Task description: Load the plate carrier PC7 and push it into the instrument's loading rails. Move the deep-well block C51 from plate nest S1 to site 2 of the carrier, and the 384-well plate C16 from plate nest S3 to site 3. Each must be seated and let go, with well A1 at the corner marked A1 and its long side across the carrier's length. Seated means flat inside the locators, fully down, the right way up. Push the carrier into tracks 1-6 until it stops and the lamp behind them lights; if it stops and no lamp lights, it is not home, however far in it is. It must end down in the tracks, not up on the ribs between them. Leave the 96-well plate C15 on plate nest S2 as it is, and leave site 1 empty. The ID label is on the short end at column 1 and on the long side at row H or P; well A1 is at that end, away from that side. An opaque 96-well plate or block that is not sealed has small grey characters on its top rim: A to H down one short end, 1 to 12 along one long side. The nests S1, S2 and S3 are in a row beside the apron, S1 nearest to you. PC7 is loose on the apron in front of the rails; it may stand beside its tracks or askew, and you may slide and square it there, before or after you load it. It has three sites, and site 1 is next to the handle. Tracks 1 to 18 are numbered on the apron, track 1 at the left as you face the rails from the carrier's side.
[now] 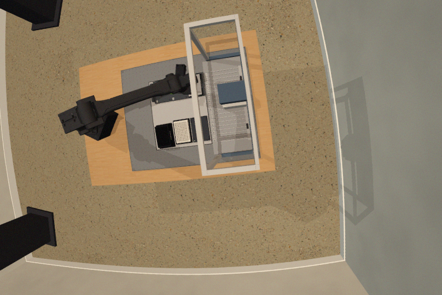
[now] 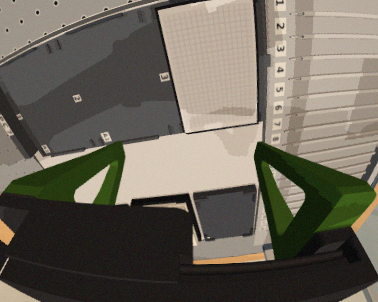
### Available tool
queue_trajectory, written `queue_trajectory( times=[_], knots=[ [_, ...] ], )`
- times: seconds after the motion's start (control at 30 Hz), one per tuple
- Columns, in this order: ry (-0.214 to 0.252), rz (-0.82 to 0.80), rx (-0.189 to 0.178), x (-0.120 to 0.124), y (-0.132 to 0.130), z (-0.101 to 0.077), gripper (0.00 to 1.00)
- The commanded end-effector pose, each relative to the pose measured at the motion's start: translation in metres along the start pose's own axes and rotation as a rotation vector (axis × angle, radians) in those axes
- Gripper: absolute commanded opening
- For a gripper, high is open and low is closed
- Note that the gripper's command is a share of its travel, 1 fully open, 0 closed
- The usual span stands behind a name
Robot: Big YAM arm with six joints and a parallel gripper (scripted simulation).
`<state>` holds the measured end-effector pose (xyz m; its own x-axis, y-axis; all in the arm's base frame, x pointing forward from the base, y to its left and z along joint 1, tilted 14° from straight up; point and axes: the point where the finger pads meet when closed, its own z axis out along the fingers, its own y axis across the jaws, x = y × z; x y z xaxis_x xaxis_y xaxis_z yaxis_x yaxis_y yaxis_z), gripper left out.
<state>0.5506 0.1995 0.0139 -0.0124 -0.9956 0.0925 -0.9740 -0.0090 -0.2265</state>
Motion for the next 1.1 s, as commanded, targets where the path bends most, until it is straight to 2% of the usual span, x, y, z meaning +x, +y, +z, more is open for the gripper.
queue_trajectory(
  times=[0.0,0.1,0.2,0.67,0.73,1.07],
  knots=[
    [-0.021,0.181,0.048,0.024,-0.006,-0.021,1.0],
    [-0.022,0.281,0.047,0.042,0.004,-0.021,1.0],
    [-0.024,0.308,0.047,0.045,0.008,-0.021,1.0],
    [-0.026,0.779,0.043,0.13,0.053,-0.019,1.0],
    [-0.026,0.779,0.043,0.13,0.053,-0.019,1.0],
    [-0.028,1.11,0.042,0.189,0.086,-0.019,1.0]
  ],
)
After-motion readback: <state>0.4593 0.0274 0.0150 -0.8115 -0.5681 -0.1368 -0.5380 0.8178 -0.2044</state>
